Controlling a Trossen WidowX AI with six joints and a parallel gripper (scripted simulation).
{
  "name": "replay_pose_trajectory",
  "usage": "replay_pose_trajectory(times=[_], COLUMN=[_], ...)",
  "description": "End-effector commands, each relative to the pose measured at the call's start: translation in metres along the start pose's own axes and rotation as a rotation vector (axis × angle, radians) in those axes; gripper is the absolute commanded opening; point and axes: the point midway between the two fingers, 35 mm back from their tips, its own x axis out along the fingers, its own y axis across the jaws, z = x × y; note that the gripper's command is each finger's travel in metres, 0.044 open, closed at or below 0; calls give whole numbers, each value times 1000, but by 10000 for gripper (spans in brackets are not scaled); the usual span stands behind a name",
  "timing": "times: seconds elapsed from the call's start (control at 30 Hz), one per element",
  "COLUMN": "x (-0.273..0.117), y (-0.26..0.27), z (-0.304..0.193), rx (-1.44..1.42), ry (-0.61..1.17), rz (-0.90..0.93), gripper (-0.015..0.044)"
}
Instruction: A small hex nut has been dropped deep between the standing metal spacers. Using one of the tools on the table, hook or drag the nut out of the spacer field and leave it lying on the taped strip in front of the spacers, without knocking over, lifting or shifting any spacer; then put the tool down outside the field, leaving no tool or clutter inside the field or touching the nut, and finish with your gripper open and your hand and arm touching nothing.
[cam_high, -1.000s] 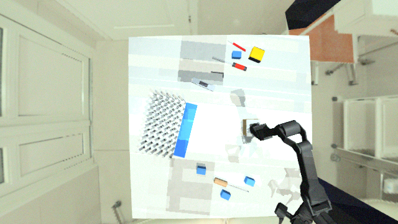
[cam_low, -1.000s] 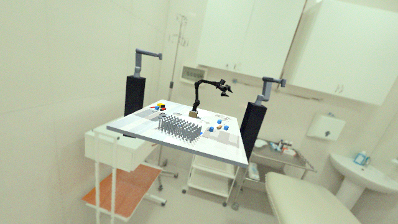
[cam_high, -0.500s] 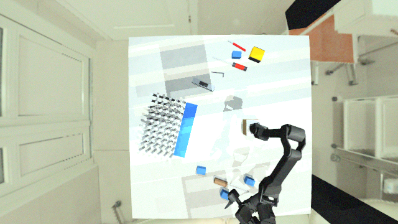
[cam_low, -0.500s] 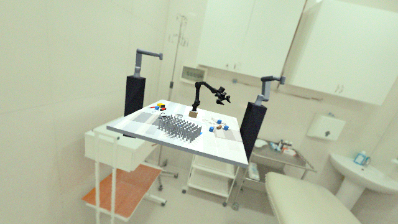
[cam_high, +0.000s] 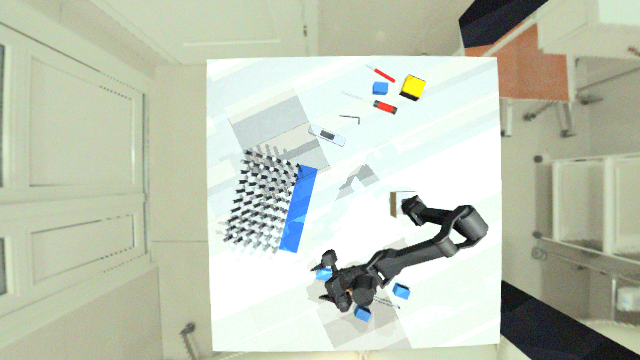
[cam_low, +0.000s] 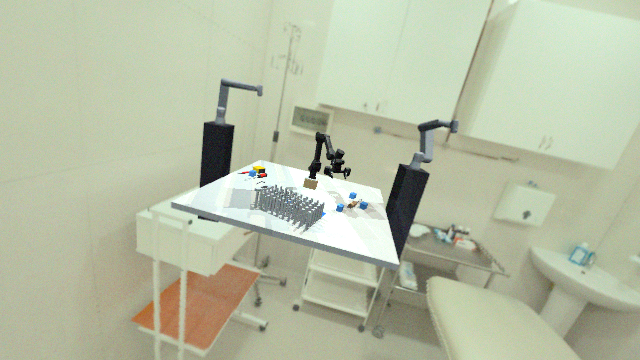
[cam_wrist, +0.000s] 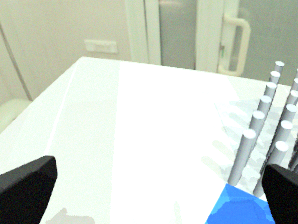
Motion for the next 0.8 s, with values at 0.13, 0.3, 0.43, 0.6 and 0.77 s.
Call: replay_pose_trajectory(times=[0.13, 0.3, 0.43, 0.6, 0.77], x=[7, -12, -30, -31, -31], y=[-135, -210, -248, -250, -250], z=[-33, -60, -77, -78, -78], rx=[-85, -131, -156, -157, -157], ry=[5, 30, 52, 53, 53], rz=[-249, -401, -486, -490, -490], gripper=[440, 440, 440, 440, 440])
